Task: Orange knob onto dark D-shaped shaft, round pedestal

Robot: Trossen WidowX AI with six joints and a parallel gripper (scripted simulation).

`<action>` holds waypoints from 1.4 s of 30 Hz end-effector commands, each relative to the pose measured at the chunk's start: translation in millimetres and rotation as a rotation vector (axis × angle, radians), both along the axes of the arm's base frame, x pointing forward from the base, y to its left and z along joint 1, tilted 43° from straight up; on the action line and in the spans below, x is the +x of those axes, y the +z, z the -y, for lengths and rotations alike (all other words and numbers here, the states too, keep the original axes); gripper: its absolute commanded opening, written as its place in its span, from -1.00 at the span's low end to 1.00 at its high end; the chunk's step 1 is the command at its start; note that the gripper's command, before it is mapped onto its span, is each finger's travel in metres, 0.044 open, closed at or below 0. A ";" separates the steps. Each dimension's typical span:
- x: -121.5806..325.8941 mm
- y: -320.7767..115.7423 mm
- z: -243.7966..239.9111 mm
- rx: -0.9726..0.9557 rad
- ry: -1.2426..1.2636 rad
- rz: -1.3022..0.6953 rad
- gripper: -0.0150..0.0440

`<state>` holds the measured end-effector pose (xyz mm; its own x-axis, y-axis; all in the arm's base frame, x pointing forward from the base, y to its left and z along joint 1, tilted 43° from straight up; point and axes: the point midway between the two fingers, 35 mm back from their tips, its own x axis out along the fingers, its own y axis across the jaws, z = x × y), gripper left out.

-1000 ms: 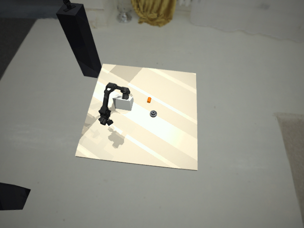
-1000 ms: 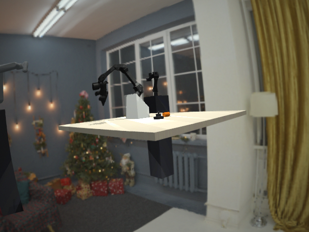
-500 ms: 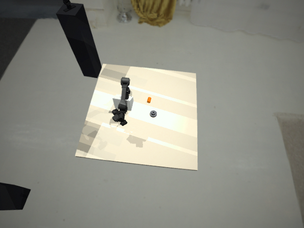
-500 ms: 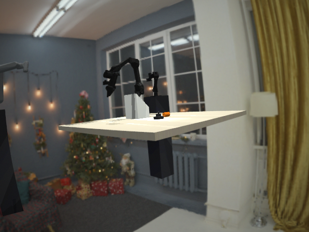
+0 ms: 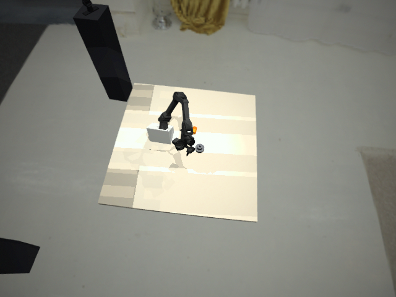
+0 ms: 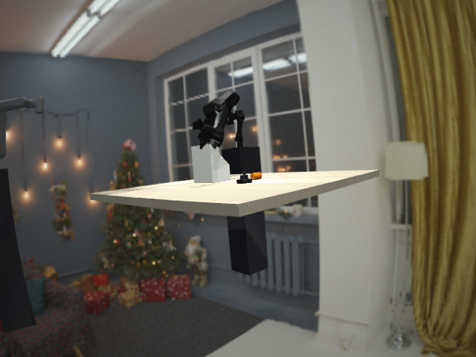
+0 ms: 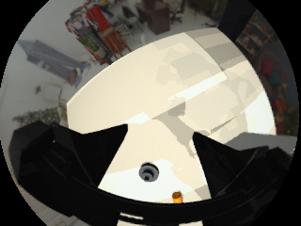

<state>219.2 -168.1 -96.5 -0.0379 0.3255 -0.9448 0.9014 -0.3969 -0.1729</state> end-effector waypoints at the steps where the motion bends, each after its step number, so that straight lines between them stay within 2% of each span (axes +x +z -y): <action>1: 37.5 20.5 -59.5 0.058 0.038 0.105 1.00; 10: 68.0 69.0 -190.3 0.264 0.155 0.264 1.00; 19: 33.9 123.1 -317.8 0.576 0.331 0.288 1.00; 29: 29.1 125.2 -325.0 0.599 0.345 0.284 1.00; 42: 28.1 105.1 -343.4 0.600 0.345 0.284 1.00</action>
<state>250.1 171.7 14.3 -0.0038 0.8044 -0.5941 1.0000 0.0034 -0.0018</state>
